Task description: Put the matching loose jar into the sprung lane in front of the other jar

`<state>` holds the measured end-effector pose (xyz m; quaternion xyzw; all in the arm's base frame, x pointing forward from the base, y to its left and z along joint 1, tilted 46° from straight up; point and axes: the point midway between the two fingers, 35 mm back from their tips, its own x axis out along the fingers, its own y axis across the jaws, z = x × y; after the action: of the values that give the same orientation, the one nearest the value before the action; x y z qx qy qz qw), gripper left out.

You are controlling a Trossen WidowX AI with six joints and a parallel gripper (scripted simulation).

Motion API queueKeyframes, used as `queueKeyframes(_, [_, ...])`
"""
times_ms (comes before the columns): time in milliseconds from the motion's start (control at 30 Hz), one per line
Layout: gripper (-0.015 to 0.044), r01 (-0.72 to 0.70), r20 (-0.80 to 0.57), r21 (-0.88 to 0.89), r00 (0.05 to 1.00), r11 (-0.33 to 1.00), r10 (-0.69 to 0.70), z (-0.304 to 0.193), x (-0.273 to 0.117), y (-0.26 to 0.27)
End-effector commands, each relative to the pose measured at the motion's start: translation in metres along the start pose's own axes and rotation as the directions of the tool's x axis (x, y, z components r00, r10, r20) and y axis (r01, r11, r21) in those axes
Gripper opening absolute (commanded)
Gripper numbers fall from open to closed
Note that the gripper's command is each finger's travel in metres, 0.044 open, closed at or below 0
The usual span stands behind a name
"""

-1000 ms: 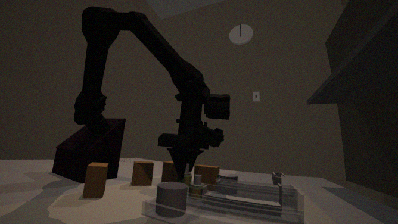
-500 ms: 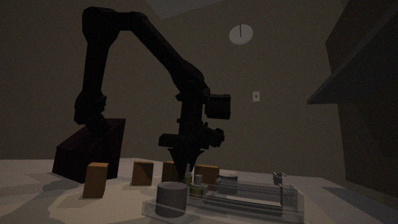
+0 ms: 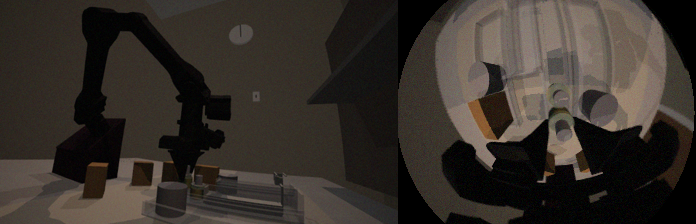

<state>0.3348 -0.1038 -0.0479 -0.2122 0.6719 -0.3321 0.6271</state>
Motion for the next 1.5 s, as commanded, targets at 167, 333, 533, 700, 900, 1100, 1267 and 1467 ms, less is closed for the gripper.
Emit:
queueKeyframes(167, [0.0000, 0.004, 0.019, 0.012, 1.000, 1.000, -0.004, 0.007, 0.002, -0.001])
queueKeyframes(333, [0.0000, 0.004, 0.019, 0.012, 1.000, 1.000, -0.004, 0.007, 0.004, -0.001])
queueKeyframes(533, [0.0000, 0.004, 0.019, 0.012, 1.000, 1.000, -0.004, 0.007, 0.007, -0.001])
queueKeyframes(700, [0.0000, 0.004, 0.019, 0.012, 1.000, 1.000, -0.004, 0.006, 0.009, -0.001])
queueKeyframes(900, [0.0000, 0.004, 0.019, 0.012, 1.000, 1.000, -0.004, 0.006, 0.011, -0.001])
queueKeyframes(1100, [0.0000, 0.004, 0.019, 0.012, 1.000, 1.000, -0.005, 0.006, 0.013, -0.001])
queueKeyframes(1267, [0.0000, 0.004, 0.019, 0.012, 1.000, 1.000, -0.005, 0.005, 0.015, -0.001])
queueKeyframes(1467, [0.0000, 0.005, 0.019, 0.012, 1.000, 1.000, -0.005, 0.005, 0.017, -0.001])
